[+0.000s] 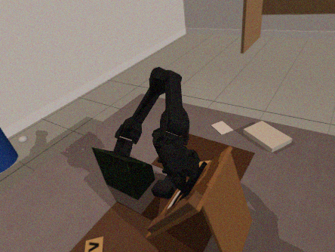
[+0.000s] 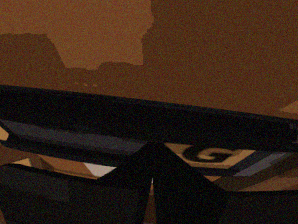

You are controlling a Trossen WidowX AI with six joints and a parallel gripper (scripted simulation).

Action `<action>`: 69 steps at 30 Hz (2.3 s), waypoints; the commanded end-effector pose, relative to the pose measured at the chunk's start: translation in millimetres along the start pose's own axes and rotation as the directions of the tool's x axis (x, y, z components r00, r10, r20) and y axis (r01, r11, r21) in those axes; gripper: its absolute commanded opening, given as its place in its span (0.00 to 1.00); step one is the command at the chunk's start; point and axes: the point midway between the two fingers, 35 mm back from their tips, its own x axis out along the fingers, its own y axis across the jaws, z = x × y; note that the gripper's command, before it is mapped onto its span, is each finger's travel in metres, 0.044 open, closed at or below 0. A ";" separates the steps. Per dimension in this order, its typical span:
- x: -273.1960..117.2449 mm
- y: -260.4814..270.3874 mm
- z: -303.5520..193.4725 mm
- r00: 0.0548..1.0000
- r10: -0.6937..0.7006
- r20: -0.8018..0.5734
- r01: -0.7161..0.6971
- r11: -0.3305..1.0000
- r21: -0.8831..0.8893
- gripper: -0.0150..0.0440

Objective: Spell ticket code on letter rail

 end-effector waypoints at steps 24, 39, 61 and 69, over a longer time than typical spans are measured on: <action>-1.5 -5.2 -1.3 1.000 -0.001 0.000 0.001 1.000 -0.005 0.25; -15.1 -5.1 -13.4 1.000 -0.002 -0.001 0.002 1.000 -0.004 0.25; -92.5 17.3 -48.8 0.983 0.039 0.178 0.085 0.767 -0.636 0.74; -143.5 39.5 -76.9 0.937 0.041 0.347 0.314 0.338 -0.887 1.00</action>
